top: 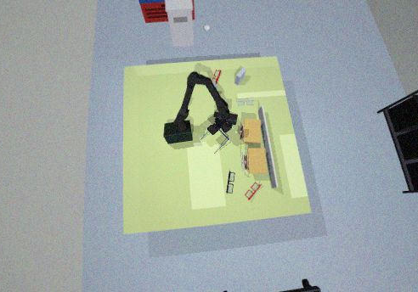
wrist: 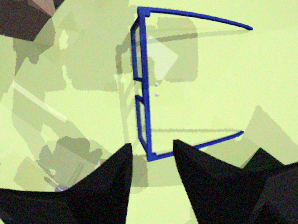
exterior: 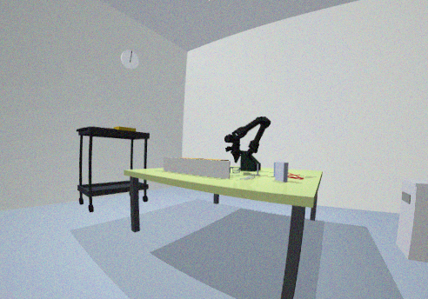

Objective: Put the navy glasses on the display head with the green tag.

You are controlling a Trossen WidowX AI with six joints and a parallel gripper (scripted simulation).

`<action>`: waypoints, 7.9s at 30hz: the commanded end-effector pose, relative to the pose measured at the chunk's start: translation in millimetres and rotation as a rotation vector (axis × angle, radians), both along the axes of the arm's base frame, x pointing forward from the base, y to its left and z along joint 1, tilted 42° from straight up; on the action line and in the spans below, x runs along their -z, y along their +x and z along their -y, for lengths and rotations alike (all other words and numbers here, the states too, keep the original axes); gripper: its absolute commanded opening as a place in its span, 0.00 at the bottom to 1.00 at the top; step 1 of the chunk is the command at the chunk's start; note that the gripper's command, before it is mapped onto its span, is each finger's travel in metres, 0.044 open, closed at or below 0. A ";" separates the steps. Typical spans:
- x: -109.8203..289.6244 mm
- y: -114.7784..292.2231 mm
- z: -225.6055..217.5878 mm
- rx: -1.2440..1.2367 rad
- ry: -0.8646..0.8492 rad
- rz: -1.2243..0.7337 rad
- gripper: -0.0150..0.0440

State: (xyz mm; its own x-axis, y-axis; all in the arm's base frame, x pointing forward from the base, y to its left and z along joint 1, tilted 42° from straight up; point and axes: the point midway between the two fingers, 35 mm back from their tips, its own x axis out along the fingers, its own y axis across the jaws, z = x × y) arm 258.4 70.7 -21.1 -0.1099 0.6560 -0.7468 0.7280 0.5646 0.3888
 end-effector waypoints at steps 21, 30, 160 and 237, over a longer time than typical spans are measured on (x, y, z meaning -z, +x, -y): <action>21.0 -3.0 -17.2 -0.004 -0.004 -0.002 0.49; 31.8 -5.0 -27.2 -0.004 -0.003 -0.002 0.49; 17.4 -29.6 199.1 -1.138 -0.086 1.492 0.25; 23.0 -40.8 201.8 -1.658 -0.170 1.848 0.25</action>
